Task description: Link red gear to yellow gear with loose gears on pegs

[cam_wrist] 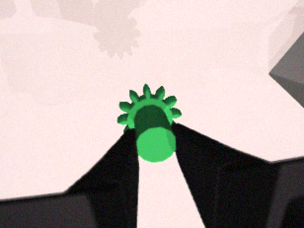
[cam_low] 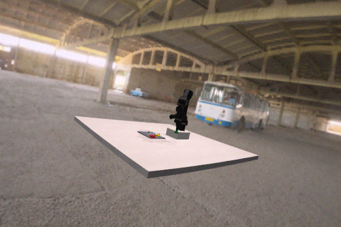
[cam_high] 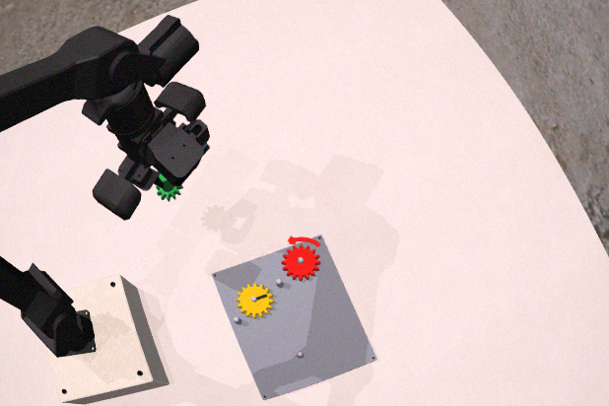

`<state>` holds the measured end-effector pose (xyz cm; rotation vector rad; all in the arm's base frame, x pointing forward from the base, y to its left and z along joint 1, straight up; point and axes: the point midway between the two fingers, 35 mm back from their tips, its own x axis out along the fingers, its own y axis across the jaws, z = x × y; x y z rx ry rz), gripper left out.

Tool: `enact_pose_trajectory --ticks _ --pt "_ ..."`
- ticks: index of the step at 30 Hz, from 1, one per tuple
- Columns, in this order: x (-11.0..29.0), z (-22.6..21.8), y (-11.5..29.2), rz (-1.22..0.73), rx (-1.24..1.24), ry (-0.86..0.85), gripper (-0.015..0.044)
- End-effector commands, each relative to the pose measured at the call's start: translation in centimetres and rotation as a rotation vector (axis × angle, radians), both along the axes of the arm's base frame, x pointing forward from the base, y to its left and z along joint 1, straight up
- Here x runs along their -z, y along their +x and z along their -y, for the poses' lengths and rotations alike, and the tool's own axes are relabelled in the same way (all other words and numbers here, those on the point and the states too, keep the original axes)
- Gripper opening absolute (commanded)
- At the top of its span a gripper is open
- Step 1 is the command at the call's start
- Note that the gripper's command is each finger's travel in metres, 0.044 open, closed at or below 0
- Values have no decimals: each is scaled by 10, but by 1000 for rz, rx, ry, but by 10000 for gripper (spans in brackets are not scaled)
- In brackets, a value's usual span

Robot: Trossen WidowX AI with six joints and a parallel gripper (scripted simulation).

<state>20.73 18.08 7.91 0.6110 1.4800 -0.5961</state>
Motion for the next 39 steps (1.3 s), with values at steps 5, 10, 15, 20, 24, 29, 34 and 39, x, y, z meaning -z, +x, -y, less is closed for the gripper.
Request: enact_pose_trajectory --ticks 5,10,15,20,24,29,34,39 --pt "-28 2 -1 6 -3 9 0" --pt "-42 4 -3 6 -3 9 0" --pt "-56 7 -5 6 -3 8 0" --pt "-57 9 -5 5 -2 8 0" --pt "-53 13 2 4 2 6 0" --pt "-48 19 11 1 8 3 0" --pt "-42 25 19 -2 14 0 0" --pt "-38 32 28 0 15 2 0"
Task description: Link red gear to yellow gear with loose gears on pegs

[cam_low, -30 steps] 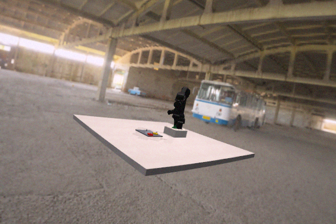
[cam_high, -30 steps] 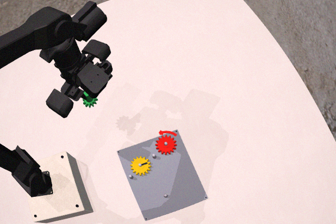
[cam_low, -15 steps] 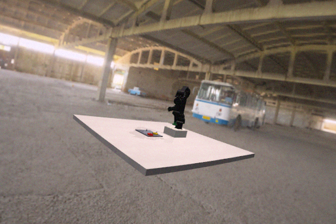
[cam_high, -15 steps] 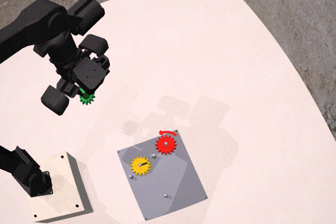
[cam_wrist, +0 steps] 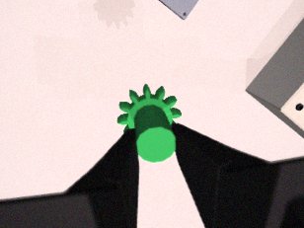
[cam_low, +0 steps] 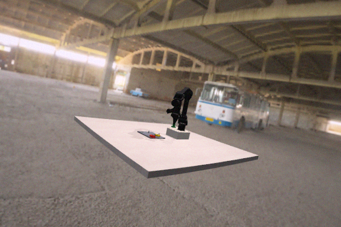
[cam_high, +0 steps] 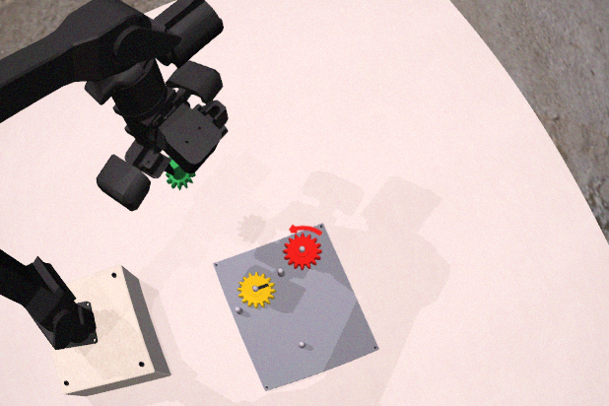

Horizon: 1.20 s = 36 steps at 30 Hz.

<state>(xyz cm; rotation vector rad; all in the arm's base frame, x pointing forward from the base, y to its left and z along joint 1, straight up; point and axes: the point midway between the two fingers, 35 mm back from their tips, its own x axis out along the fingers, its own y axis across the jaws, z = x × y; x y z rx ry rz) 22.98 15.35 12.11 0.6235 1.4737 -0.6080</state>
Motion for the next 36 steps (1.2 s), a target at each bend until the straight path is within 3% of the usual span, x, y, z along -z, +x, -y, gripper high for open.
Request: enact_pose_trajectory --ticks 1,36 --pt "5 6 8 -2 0 3 0" --pt "40 65 59 1 -10 0 0"
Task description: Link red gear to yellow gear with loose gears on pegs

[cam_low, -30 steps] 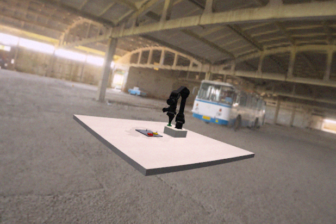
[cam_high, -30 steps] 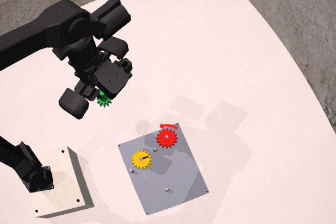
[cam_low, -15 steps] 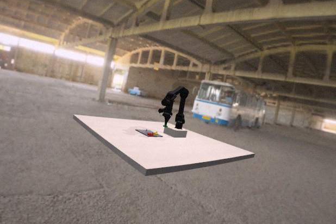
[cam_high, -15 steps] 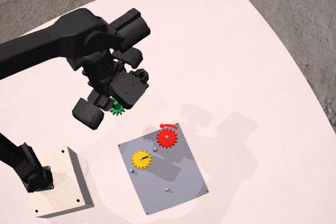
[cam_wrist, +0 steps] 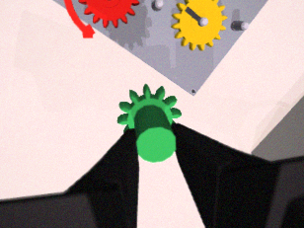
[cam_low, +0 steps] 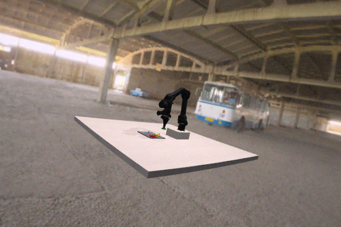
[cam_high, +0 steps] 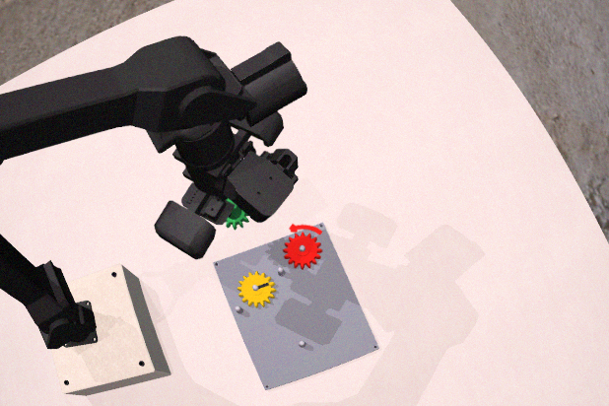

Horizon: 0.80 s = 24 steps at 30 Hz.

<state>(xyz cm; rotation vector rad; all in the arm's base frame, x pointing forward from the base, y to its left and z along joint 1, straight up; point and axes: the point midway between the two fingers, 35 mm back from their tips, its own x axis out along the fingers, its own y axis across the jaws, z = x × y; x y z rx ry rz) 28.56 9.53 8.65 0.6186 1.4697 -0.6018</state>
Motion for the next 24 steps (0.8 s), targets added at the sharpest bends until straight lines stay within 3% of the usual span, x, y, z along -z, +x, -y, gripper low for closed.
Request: enact_pose_trajectory --ticks 1,24 --pt "6 9 5 -4 -4 2 0" --pt "30 56 30 2 -12 1 0"
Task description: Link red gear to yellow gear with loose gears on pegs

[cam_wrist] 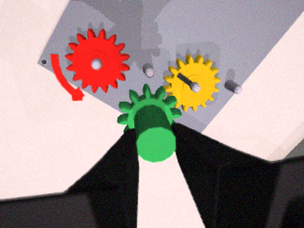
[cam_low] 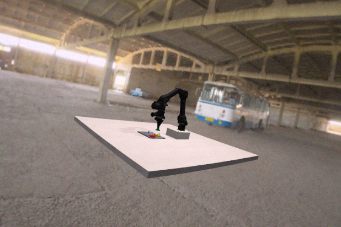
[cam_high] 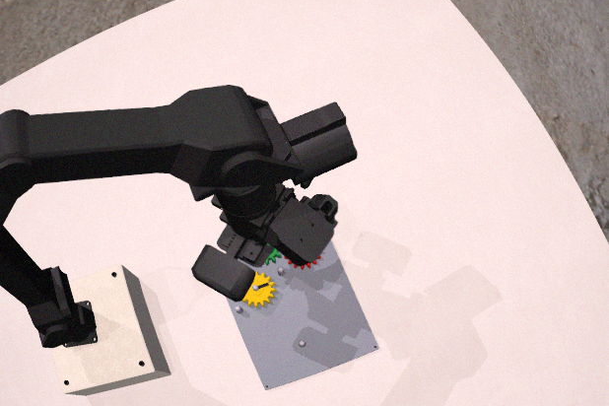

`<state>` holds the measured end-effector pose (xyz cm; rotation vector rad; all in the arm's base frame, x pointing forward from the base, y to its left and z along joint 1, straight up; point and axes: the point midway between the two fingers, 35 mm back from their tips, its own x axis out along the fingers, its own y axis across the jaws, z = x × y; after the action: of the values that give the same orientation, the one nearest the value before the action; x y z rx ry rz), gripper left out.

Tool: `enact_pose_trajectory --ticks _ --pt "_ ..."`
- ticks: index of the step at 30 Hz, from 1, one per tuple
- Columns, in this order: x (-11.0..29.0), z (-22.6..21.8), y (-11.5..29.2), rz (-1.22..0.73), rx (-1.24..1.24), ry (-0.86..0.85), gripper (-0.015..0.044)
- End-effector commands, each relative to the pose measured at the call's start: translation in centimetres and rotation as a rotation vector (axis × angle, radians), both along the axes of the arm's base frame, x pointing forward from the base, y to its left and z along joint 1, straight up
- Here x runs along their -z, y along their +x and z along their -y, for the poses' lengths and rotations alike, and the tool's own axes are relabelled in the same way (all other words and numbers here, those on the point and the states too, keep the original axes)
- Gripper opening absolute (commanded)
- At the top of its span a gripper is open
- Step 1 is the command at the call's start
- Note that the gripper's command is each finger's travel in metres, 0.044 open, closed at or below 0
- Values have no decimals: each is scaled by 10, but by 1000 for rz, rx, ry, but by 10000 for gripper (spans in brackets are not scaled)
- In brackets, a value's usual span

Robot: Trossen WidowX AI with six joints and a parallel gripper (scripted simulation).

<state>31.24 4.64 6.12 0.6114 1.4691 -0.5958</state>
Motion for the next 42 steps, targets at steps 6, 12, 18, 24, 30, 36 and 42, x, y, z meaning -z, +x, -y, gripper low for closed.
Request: enact_pose_trajectory --ticks 6,12,18,24,30,36,42 --pt "9 17 8 5 -4 0 0" --pt "6 18 8 5 -4 0 0" --pt "6 18 8 5 -4 0 0" --pt "6 18 8 5 -4 0 0" --pt "7 18 8 5 -22 0 0" --pt "14 17 8 5 -137 -2 0" --pt "24 18 8 5 -224 -4 0"
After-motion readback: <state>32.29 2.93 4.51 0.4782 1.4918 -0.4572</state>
